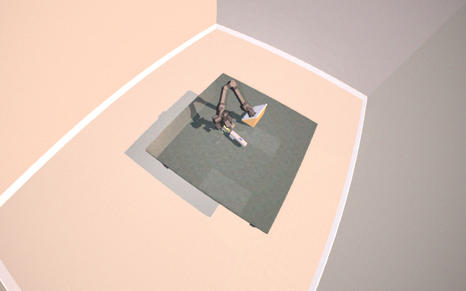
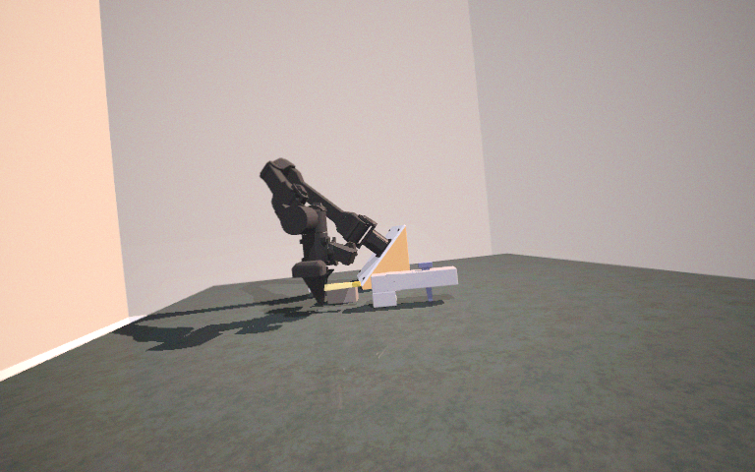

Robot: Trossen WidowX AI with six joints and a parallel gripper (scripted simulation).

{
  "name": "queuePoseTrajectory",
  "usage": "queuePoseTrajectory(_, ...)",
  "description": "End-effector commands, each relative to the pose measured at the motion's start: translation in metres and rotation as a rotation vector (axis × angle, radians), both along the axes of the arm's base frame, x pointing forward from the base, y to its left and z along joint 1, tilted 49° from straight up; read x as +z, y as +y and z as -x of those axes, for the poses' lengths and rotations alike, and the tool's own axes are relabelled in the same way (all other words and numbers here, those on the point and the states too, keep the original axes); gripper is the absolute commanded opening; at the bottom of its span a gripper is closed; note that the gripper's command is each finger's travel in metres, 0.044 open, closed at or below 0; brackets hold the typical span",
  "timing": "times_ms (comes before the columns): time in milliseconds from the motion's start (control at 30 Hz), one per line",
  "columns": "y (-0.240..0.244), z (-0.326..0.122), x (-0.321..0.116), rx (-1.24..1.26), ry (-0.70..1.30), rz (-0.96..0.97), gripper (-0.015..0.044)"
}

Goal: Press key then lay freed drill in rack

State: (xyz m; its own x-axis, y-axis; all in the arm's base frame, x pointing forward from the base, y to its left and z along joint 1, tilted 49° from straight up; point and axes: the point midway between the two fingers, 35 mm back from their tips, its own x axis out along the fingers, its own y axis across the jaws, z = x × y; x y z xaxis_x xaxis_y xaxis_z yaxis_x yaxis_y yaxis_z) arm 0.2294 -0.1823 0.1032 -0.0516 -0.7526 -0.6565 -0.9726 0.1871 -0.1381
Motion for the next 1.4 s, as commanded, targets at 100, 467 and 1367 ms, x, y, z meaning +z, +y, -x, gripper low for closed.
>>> queuePoseTrajectory(100,0.001,0.0,0.004,0.006,-0.007,-0.002,0.0)
queuePoseTrajectory(467,0.006,0.001,0.007,0.006,-0.007,-0.003,0.0)
queuePoseTrajectory(1367,0.017,0.002,0.013,0.006,-0.007,-0.004,0.0)
